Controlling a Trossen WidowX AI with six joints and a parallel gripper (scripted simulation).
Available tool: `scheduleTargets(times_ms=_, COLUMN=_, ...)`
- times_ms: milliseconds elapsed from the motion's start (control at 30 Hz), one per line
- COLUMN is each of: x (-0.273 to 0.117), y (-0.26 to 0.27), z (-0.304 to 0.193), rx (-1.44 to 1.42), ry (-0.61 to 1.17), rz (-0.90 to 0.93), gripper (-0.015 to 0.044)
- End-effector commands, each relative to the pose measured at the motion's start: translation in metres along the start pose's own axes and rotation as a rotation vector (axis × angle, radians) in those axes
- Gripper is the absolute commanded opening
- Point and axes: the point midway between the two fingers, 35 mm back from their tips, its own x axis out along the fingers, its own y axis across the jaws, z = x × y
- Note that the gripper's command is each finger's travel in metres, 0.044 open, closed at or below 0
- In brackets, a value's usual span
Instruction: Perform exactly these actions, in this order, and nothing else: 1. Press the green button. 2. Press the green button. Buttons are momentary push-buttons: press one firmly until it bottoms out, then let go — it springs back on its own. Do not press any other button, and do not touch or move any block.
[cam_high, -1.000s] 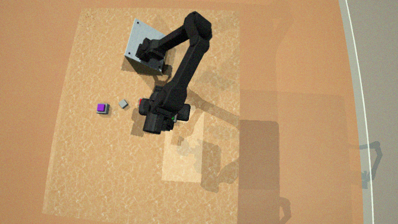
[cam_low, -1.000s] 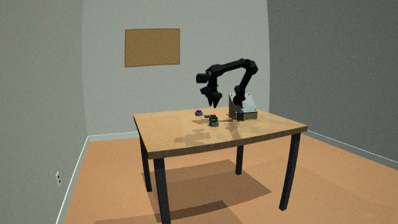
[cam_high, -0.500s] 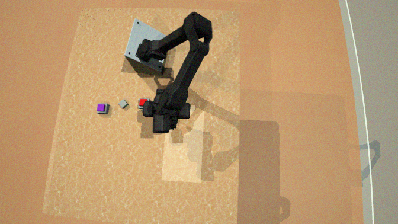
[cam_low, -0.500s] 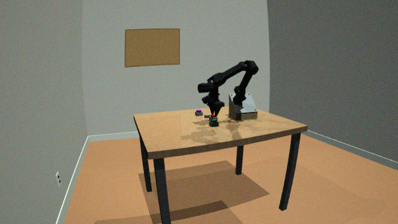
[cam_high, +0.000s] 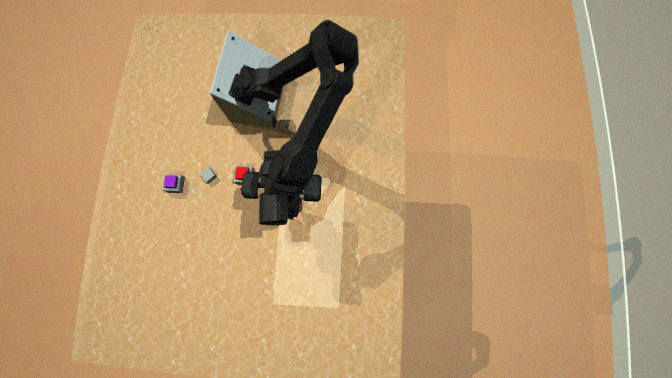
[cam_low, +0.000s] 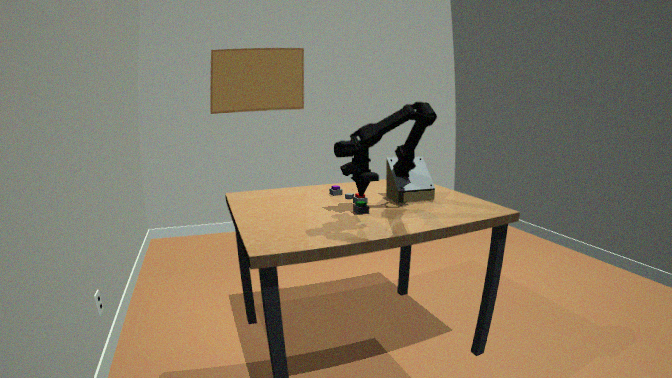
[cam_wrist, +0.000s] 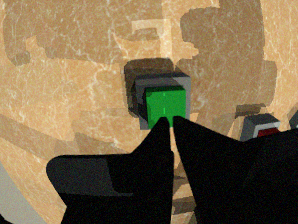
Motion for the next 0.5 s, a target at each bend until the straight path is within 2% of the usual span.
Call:
scheduleTargets(times_ms=0, x=0.005, y=-0.001, z=-0.001, rx=0.004, ry=0.004, rz=-0.005, gripper=0.0020)
scheduleTargets(times_ms=467, x=0.028, y=-0.001, z=-0.001, rx=0.004, ry=0.004, rz=-0.004, gripper=0.0020)
